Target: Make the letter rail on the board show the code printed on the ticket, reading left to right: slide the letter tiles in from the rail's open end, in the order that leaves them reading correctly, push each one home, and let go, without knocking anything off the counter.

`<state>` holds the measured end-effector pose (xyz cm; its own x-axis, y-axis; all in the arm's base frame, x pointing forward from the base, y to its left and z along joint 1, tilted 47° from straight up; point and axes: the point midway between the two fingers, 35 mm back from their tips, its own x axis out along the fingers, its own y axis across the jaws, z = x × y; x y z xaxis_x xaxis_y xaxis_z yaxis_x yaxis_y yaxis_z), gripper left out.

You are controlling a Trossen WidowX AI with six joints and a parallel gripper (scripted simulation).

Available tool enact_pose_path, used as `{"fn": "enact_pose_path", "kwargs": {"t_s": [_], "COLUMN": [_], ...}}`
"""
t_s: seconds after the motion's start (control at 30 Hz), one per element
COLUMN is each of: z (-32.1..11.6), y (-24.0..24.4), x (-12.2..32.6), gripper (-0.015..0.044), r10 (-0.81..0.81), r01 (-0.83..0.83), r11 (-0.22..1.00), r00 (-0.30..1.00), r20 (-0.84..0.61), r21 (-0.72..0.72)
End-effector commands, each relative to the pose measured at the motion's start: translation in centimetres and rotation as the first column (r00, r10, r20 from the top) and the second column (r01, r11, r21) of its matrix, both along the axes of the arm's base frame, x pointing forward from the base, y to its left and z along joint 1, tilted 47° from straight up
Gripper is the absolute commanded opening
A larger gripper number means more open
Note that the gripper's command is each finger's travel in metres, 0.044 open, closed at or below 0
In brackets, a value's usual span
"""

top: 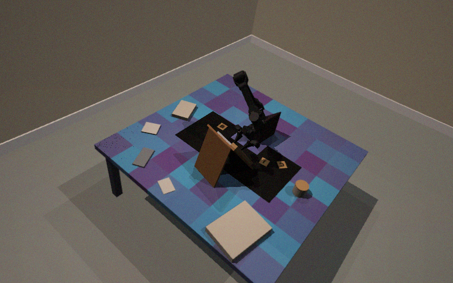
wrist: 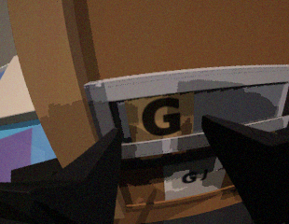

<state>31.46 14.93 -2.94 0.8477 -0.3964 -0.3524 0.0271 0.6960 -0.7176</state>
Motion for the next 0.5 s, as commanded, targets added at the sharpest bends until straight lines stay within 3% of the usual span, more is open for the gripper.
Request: {"fn": "enact_pose_path", "kwargs": {"t_s": [0.0,0.47], "z": [0.13,0.15], "y": [0.14,0.4], "x": [-0.28,-1.0], "gripper": [0.0295,0.0295], "r10": [-0.002,-0.002], "r01": [0.002,0.002], "r11": [1.0,1.0], "r00": [1.0,1.0], "r20": [0.006,0.006], "r21": [0.005,0.005]}}
